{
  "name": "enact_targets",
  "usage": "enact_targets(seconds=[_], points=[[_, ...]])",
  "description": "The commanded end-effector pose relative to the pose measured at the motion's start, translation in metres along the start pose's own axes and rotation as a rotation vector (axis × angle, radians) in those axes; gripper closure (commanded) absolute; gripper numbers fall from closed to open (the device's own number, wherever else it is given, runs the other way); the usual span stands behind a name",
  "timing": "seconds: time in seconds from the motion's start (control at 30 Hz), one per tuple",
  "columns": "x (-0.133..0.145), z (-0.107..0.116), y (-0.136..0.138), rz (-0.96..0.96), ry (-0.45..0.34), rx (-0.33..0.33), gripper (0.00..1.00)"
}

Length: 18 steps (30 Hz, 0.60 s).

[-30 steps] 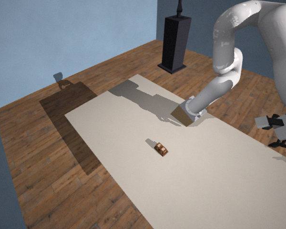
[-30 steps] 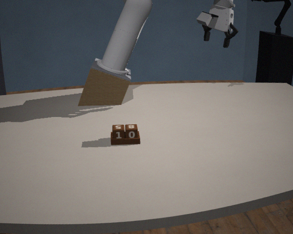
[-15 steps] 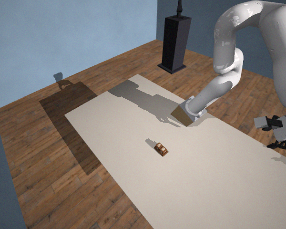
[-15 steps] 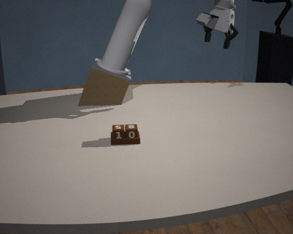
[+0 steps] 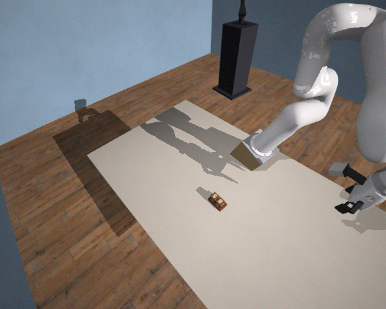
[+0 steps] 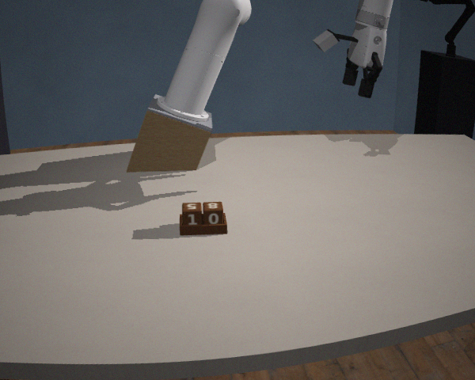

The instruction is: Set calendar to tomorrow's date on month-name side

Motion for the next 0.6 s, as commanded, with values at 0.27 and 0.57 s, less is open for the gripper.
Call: enact_targets(seconds=[0.27,0.57], points=[[-0.030,-0.017,-0.066,-0.503,0.001,0.018,0.00],[-0.060,-0.027,-0.105,-0.834,-0.004,0.030,0.00]])
Point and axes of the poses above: the point where the finger pads meet when closed, its own z axis back along the fingers, its own y axis across the jaws, x = y × z, the point moved 3 cm from there along z, back along the fingers, and after that the axes turned 5 degrees about z, right-handed, at the moved point
